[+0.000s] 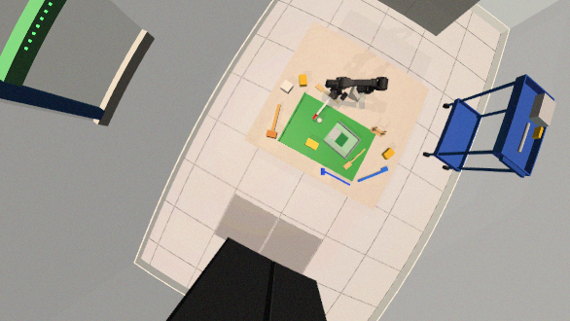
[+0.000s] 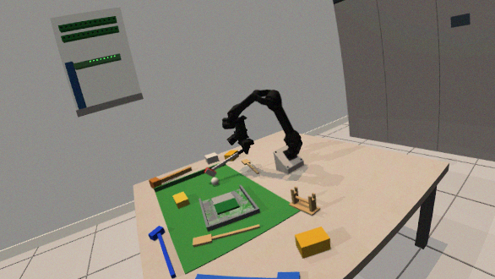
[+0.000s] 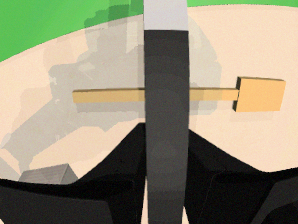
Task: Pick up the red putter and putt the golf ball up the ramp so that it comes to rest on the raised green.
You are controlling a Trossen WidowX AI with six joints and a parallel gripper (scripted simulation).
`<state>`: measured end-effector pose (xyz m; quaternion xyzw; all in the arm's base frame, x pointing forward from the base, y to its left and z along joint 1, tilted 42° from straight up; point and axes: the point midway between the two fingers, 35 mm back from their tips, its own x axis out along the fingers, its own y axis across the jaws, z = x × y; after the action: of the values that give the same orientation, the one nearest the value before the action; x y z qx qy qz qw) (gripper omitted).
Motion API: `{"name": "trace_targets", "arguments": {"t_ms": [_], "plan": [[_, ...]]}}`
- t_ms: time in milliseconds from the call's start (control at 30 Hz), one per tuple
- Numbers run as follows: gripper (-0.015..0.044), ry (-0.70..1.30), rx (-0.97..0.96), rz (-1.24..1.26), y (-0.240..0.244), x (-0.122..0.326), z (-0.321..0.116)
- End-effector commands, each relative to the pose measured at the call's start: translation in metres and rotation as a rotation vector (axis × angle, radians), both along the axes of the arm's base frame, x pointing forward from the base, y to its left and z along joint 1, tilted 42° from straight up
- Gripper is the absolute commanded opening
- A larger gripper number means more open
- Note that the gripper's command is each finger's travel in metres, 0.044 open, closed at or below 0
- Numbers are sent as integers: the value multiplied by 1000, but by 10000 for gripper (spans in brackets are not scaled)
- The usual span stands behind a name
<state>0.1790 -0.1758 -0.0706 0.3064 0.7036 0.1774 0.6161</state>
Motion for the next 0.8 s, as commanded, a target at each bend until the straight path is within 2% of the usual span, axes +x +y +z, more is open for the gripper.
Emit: {"name": "trace_targets", "arguments": {"t_ms": [0,767], "plan": [[0,-6,-3,-10,2,1,-4],[0,-3,-2,-1,18,-1,-21]]}}
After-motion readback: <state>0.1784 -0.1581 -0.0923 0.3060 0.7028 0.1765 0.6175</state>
